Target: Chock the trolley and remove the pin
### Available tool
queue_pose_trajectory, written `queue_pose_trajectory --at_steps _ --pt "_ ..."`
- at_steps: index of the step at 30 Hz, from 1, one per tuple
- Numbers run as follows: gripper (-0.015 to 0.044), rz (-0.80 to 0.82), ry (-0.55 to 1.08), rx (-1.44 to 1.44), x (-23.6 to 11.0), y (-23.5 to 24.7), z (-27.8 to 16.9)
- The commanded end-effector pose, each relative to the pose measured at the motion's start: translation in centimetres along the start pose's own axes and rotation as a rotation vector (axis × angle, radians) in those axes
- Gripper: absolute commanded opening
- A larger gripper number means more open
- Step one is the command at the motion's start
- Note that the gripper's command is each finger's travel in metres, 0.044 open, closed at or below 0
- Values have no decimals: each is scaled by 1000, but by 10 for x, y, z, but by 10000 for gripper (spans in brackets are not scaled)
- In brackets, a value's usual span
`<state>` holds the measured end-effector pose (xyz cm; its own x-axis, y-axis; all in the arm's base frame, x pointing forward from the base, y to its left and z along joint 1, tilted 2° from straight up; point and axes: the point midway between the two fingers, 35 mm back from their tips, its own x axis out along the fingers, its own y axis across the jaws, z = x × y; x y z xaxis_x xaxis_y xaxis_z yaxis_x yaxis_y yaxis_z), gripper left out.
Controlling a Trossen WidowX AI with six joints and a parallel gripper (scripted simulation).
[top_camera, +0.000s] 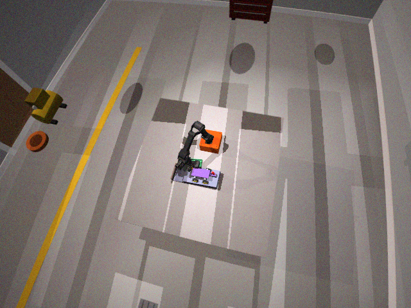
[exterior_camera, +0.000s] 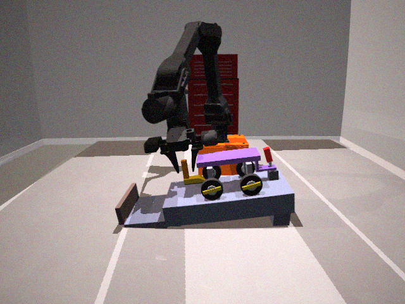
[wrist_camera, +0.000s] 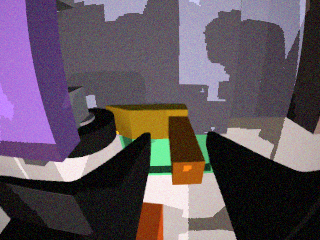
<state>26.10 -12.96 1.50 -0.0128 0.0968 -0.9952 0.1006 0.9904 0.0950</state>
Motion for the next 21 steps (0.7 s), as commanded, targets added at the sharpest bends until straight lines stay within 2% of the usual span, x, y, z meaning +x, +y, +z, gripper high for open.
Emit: queue_pose_trajectory --at_steps 1,14,18,21 --pt "190 2 -7 -1 -11 0 1" --pt "190 4 -8 1 -58 -1 0" --pt "295 1 -5 7 -50 -1 0" --pt "216 -7 -22 53 -54 0 3"
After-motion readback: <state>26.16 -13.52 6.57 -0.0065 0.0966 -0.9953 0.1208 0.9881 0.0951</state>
